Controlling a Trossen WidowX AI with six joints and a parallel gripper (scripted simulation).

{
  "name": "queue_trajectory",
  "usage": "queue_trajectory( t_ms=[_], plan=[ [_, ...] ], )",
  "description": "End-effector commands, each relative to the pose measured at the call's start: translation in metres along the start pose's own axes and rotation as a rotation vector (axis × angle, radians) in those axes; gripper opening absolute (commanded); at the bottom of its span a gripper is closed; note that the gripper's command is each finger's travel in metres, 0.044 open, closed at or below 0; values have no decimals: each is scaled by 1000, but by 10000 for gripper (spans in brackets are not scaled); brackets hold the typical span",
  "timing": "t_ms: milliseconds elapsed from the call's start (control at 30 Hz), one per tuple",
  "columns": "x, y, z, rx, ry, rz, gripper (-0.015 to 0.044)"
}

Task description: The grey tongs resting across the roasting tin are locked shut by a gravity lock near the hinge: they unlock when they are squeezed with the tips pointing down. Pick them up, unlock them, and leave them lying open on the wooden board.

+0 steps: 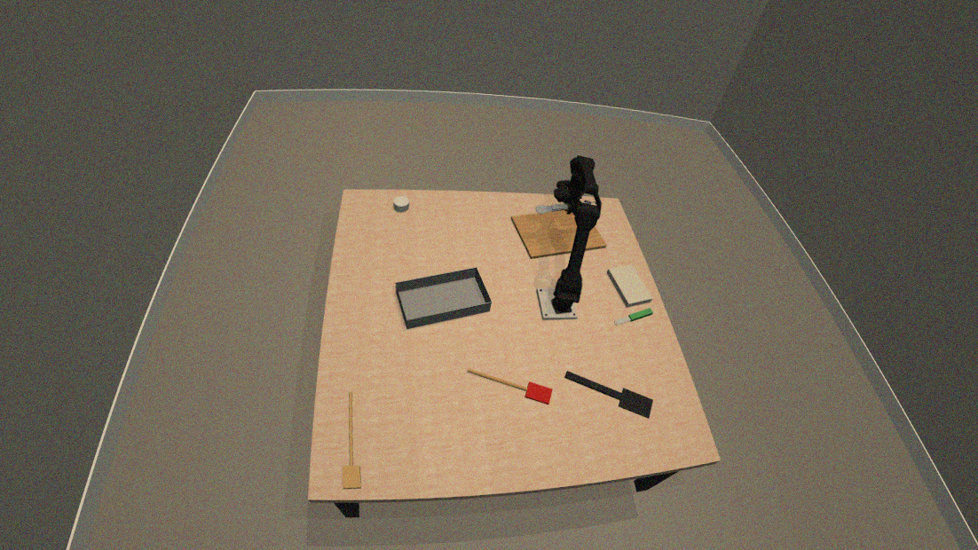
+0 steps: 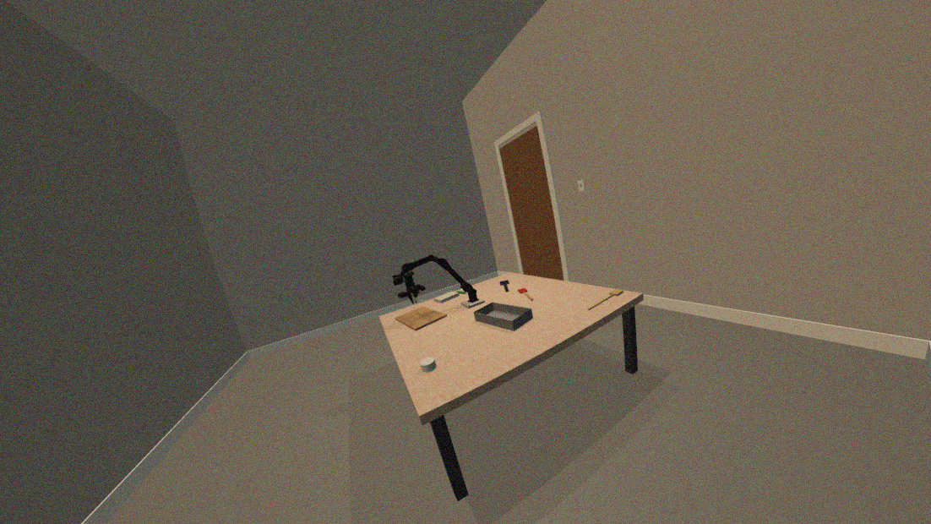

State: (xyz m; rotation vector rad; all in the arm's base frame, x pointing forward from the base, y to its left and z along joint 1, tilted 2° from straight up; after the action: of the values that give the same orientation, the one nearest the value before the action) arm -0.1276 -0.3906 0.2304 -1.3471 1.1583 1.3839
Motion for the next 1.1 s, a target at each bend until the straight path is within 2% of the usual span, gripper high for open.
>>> queue_trajectory(
  t_ms=[0, 1067],
  plan=[
    [7, 0, -1, -4, 2, -4, -150],
    [59, -2, 3, -5, -9, -13, -150]
  ],
)
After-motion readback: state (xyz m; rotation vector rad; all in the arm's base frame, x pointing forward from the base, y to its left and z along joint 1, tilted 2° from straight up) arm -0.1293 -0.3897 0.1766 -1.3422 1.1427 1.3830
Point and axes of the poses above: the point midway between the two fingers, 35 mm back from their tips, its own x axis out along the fingers, its own z axis across the jaws, y = z × x, the point moved 9 cm from there along -x, back along the fingers, and after that the axes turned 7 degrees about -x, right-handed, at the moved point
